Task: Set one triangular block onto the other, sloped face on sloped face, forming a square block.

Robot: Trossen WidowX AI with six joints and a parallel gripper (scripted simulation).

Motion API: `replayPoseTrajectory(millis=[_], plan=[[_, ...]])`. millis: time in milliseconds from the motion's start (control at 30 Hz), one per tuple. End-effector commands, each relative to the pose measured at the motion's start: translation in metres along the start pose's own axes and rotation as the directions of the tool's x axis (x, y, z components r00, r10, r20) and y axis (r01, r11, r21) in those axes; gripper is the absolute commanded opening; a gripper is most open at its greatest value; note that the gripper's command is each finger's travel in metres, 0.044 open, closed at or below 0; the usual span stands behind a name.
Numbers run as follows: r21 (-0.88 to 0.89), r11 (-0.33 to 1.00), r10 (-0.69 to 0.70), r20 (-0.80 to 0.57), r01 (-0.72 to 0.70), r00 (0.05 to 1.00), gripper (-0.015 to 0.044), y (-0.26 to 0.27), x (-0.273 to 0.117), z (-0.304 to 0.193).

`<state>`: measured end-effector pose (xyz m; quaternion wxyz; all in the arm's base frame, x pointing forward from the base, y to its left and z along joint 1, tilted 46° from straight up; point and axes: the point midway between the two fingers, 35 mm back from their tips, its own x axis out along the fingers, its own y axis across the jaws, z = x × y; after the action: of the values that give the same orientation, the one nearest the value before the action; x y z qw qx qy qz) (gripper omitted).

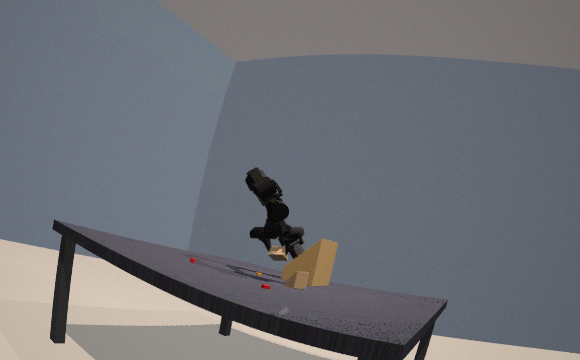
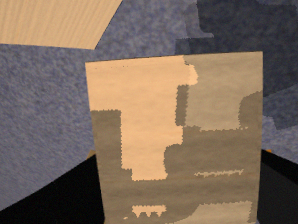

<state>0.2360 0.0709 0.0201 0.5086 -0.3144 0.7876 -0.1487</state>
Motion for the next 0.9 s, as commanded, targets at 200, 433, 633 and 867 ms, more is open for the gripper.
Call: replayPoseTrajectory(millis=[200,433,633,867], plan=[[-0.306,0.949,-0.018,0.167,0.069,0.986,0.0000,0.001,0.000,-0.004],[-0.480,0.862,-0.029,0.273,0.162,0.962,0.0000,0.001,0.000,-0.008],[-0.599,0.757,-0.038,0.360,0.262,0.932,0.0000,0.001,0.001,-0.010],[-0.693,0.609,-0.048,0.453,0.386,0.890,0.0000,0.001,0.002,-0.014]])
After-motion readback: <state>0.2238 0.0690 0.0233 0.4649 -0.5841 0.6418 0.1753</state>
